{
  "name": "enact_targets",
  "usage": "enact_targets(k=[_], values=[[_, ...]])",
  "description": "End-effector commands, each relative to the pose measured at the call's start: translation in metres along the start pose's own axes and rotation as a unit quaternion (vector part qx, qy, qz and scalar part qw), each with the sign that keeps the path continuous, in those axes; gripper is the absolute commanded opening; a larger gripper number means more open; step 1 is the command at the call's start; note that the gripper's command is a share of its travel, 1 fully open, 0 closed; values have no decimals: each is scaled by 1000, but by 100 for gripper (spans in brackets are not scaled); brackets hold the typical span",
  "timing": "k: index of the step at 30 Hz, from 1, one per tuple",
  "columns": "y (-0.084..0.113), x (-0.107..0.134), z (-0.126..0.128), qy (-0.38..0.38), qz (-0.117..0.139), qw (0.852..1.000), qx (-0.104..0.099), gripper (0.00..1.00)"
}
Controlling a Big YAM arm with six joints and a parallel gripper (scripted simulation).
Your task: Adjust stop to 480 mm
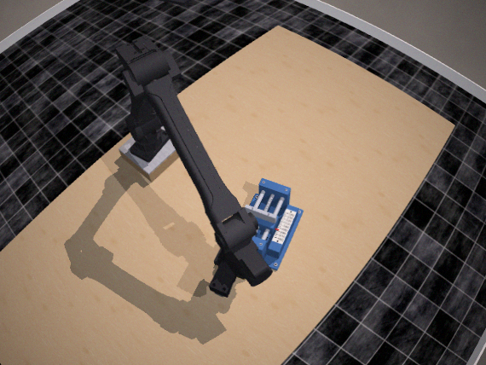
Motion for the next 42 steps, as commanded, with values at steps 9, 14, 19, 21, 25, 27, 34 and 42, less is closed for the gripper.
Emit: enact_targets(k=[9, 14, 19, 21, 25, 27, 34, 42], values=[[17, 3, 39, 2, -9, 999, -34, 6], [19, 3, 41, 2, -9, 999, -33, 6], [22, 4, 43, 2, -9, 999, -34, 6], [22, 4, 45, 2, -10, 999, -37, 6], [22, 4, 45, 2, -10, 999, -35, 6], [23, 5, 45, 2, -9, 999, -33, 6], [27, 6, 53, 2, -10, 999, -37, 6], [29, 6, 55, 2, -10, 999, -38, 6]])
Point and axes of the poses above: the point where the finger pads meet when closed, its own y axis back along the fingers, its own z axis across the jaws, x = y × z, the point moved 9 cm from there along y, back along the fingers, and after that the axes turned 11 degrees about -y, right-handed, at the moved point
